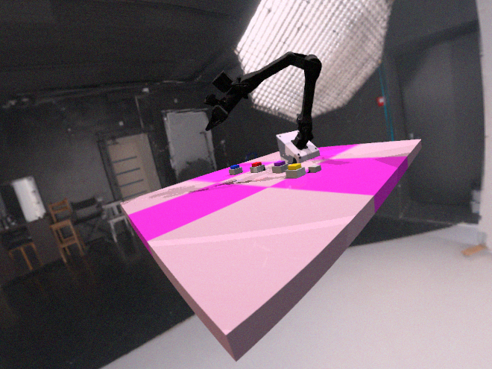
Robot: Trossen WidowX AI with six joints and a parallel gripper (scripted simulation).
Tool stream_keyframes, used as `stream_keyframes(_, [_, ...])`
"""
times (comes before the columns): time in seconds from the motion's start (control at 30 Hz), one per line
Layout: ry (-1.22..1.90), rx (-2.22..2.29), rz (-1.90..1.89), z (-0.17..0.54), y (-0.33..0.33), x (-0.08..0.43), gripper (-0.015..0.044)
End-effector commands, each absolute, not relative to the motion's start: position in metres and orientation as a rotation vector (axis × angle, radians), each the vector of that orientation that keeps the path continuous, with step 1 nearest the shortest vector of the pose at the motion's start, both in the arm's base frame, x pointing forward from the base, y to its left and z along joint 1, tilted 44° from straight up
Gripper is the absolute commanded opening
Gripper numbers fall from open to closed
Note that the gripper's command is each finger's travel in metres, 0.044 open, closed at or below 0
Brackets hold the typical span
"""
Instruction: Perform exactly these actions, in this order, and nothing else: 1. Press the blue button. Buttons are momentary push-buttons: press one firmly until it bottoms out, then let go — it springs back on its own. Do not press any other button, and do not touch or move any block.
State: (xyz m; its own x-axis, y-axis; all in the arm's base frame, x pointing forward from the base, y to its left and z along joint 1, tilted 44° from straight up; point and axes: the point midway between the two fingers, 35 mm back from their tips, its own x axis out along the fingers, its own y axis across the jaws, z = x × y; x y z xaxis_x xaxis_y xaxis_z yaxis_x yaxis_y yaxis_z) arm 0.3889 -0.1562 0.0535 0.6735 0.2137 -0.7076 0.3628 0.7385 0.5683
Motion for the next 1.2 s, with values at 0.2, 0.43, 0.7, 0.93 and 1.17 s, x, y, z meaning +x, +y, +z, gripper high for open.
stream_keyframes(0.2, [1.408,0.465,0.403,-0.047,-0.173,0.316,0.0400])
stream_keyframes(0.43, [1.476,0.450,0.724,-0.061,-0.169,0.284,0.0400])
stream_keyframes(0.7, [1.476,0.450,0.725,-0.061,-0.169,0.284,0.0400])
stream_keyframes(0.93, [1.476,0.450,0.725,-0.063,-0.167,0.284,0.0374])
stream_keyframes(1.17, [1.475,0.450,0.726,-0.106,-0.127,0.281,0.0190])
